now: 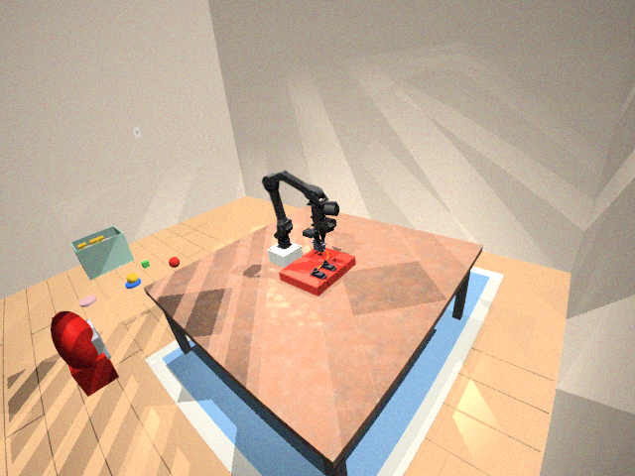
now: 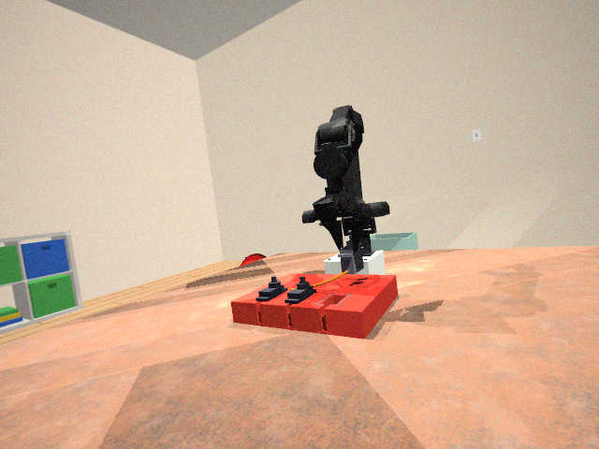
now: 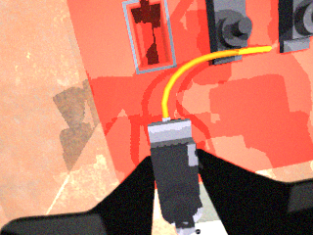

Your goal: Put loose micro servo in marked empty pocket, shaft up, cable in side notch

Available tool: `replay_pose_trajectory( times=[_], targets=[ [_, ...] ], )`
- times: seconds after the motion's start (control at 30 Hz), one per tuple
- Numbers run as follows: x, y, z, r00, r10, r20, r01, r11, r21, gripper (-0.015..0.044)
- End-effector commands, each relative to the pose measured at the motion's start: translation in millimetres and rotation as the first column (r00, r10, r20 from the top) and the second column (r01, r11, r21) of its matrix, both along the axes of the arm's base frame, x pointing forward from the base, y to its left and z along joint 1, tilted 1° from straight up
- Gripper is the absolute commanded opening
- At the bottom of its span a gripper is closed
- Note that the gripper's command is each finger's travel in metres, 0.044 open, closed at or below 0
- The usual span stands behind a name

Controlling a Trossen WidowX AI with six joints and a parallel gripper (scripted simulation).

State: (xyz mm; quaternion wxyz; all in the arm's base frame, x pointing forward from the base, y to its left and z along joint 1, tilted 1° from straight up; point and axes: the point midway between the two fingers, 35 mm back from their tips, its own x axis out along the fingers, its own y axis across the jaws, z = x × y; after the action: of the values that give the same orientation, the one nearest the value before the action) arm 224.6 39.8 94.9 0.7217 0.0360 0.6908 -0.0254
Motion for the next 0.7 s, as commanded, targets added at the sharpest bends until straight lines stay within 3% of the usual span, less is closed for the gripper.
replay_pose_trajectory(
  times=[0.0,0.67],
  targets=[
    [1,0,1,0.999,0.033,0.005,-0.033,0.999,-0.004,0.0],
    [73,-4,6,0.999,0.033,0.012,-0.033,0.999,-0.005,0.0]
  ],
)
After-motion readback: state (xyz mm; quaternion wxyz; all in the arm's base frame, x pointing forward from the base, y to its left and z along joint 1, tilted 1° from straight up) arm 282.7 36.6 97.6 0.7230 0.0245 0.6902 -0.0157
